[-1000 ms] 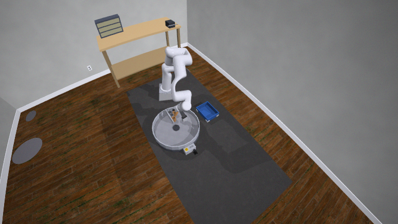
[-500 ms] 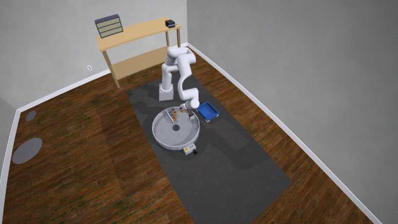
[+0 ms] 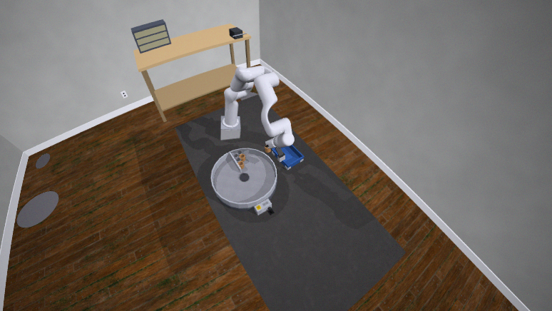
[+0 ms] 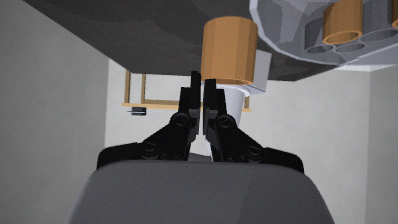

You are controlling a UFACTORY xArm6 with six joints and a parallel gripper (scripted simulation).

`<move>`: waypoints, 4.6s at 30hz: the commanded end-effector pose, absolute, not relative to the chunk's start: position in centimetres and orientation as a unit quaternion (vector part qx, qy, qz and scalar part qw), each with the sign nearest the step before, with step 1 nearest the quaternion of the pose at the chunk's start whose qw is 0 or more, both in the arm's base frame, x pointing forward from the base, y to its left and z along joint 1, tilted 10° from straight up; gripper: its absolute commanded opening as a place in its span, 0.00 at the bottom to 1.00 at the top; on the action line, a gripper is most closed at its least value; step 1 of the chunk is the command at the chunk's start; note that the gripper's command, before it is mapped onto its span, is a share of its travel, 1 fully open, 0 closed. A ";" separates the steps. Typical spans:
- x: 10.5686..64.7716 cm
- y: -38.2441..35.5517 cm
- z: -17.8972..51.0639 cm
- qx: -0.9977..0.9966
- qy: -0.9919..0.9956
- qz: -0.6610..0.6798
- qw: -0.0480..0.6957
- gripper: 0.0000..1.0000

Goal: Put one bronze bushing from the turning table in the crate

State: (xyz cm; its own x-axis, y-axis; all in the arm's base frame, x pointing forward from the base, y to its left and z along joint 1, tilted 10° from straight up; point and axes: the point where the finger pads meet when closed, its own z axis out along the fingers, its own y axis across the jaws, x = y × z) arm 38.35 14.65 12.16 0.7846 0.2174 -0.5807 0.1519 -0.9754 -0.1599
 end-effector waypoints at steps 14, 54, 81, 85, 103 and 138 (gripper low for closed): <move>39.7 26.9 14.4 -0.943 -0.097 0.313 0.052 0.00; 40.1 30.0 10.9 -0.943 -0.097 0.313 0.052 0.00; 40.3 30.7 7.4 -0.943 -0.097 0.313 0.052 0.00; 40.3 30.7 7.2 -0.943 -0.097 0.313 0.052 0.00; 40.4 31.1 5.0 -0.943 -0.097 0.313 0.052 0.00; 40.5 31.4 3.3 -0.943 -0.097 0.313 0.052 0.00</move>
